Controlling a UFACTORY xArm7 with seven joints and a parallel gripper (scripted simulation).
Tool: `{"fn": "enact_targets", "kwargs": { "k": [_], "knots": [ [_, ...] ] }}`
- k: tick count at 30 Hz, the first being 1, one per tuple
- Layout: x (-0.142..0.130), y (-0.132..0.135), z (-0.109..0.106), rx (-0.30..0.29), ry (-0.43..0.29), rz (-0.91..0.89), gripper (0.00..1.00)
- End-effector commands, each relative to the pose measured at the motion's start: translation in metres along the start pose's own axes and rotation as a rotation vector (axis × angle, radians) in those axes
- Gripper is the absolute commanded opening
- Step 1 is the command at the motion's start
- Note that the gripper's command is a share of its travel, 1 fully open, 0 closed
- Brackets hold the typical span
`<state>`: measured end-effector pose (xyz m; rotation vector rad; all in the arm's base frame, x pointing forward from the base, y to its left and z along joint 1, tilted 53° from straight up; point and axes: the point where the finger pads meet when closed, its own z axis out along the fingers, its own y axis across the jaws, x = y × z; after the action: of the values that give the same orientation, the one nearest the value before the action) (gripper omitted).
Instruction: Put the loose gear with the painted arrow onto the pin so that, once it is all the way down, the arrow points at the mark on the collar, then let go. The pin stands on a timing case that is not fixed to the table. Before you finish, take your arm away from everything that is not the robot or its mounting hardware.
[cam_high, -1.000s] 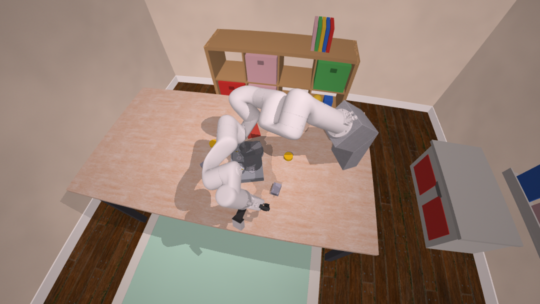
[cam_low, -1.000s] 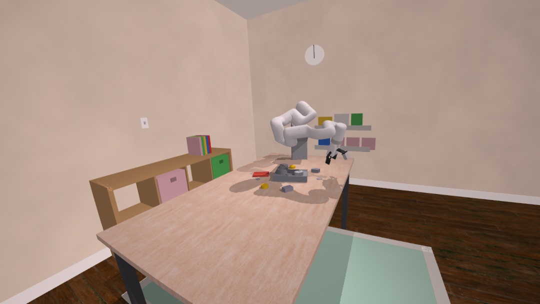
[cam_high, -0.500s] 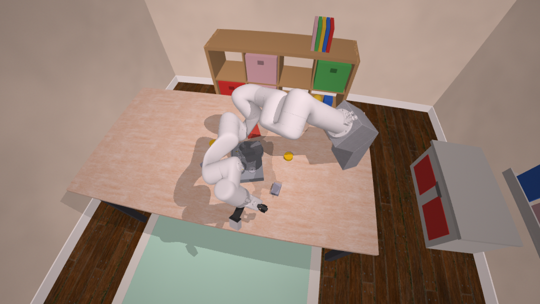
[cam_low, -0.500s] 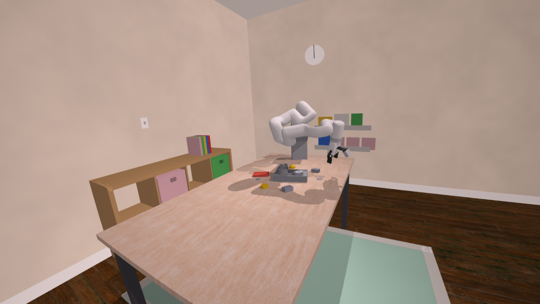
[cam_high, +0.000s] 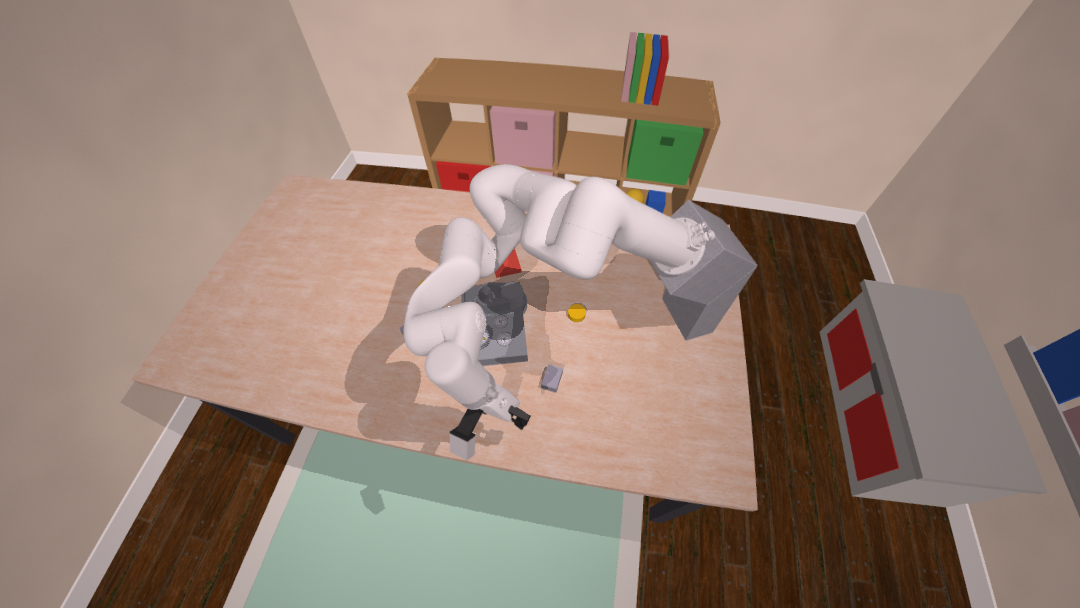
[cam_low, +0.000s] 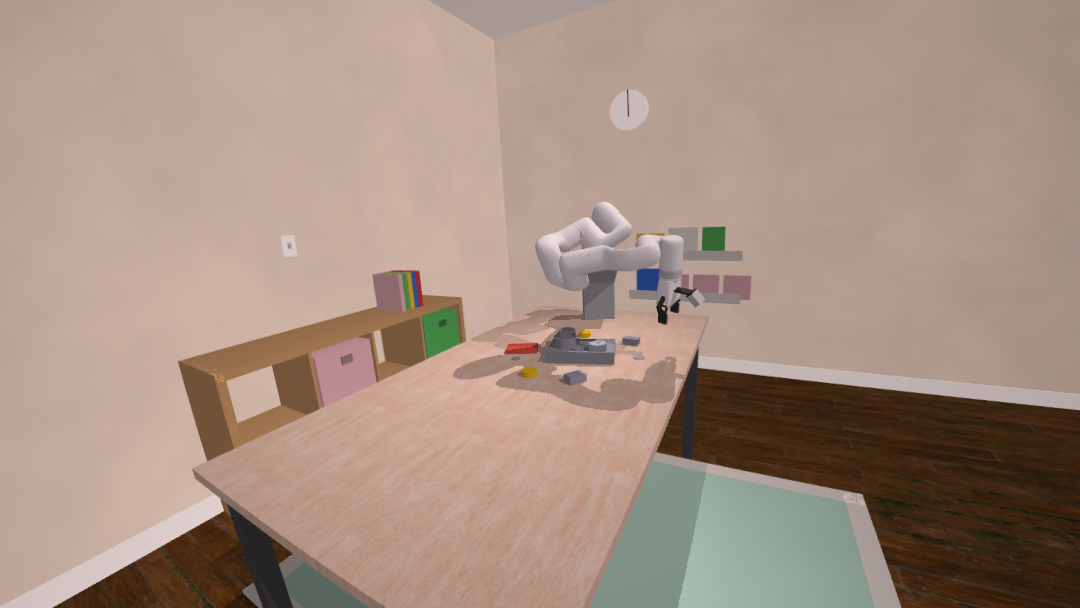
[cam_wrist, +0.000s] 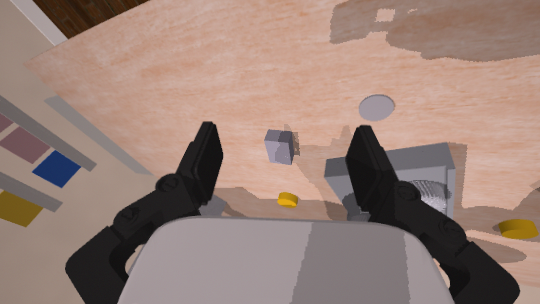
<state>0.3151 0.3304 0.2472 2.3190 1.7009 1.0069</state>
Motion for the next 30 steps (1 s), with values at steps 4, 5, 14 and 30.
{"fn": "enact_targets", "kwargs": {
  "k": [4, 5, 14, 30],
  "knots": [
    [0.010, 0.003, -0.015, -0.003, 0.082, -0.011, 1.00],
    [0.010, 0.003, -0.015, -0.003, 0.082, -0.011, 1.00],
    [0.021, 0.026, -0.031, -0.036, 0.152, -0.006, 1.00],
    [0.029, 0.073, -0.043, -0.101, 0.180, 0.030, 1.00]
  ]
}}
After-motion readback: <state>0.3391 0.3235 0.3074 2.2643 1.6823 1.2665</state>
